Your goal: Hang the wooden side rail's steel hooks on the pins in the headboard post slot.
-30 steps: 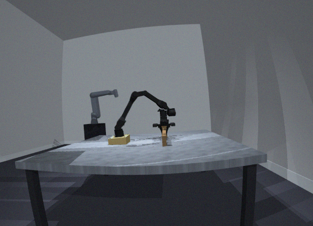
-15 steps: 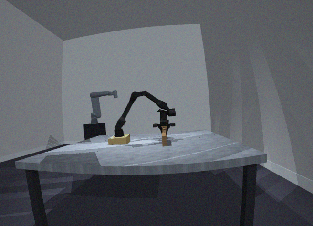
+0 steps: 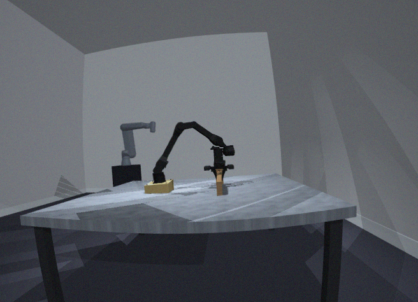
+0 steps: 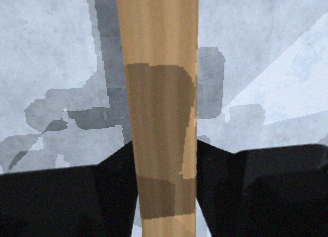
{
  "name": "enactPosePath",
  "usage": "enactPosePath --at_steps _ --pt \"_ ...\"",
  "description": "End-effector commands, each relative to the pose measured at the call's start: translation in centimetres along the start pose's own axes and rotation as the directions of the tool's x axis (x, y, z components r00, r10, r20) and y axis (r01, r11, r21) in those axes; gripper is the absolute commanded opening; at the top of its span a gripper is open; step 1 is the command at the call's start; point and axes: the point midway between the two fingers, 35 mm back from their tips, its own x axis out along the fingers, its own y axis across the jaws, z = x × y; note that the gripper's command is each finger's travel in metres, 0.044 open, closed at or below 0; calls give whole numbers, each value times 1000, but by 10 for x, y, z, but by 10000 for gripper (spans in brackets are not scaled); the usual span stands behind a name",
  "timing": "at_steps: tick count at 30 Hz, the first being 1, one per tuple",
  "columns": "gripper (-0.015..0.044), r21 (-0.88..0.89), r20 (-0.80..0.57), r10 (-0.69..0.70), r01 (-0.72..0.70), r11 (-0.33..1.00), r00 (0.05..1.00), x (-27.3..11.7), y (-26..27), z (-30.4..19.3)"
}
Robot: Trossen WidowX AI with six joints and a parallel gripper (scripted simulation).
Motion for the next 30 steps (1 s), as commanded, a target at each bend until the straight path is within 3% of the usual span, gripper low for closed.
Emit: enactPosePath --at_steps 1,30 --pt "0 -1 -5 5 -5 1000 1000 0 1 -1" --pt "0 -1 -5 5 -5 1000 1000 5 1 -1"
